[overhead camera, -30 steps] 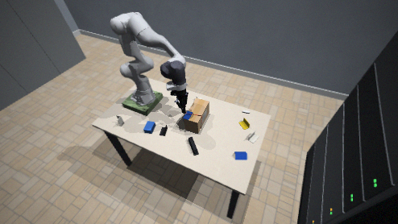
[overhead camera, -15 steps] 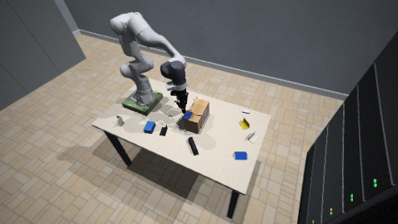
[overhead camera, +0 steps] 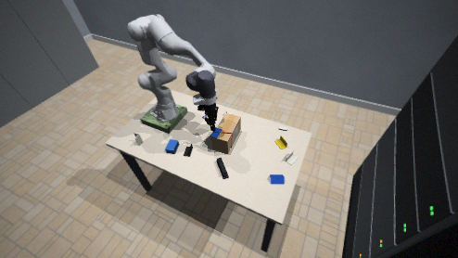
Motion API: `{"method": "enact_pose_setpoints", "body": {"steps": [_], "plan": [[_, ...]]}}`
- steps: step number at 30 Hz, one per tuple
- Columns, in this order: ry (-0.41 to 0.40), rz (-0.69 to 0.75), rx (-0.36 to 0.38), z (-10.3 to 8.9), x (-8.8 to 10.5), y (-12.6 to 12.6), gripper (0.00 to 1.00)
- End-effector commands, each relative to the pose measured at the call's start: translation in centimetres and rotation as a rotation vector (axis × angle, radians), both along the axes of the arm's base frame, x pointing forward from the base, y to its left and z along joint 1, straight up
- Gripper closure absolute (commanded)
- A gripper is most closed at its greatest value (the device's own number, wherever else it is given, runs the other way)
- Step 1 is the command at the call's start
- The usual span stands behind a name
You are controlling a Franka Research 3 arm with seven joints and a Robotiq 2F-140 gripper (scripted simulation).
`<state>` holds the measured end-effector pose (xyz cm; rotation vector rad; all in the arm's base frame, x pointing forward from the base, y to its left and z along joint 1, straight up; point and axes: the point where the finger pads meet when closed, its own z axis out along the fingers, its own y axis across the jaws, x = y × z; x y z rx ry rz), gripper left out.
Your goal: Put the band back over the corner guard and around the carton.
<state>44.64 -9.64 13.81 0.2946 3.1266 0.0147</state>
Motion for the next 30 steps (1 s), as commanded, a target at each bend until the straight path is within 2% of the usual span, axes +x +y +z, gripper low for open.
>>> {"method": "enact_pose_setpoints", "body": {"steps": [1, 17, 30], "plan": [[0.006, -0.008, -0.004, 0.0, 0.2, -0.3, 0.90], [0.006, -0.008, -0.004, 0.0, 1.5, -0.2, 0.90], [0.006, -0.008, -0.004, 0.0, 1.6, -0.2, 0.90]]}}
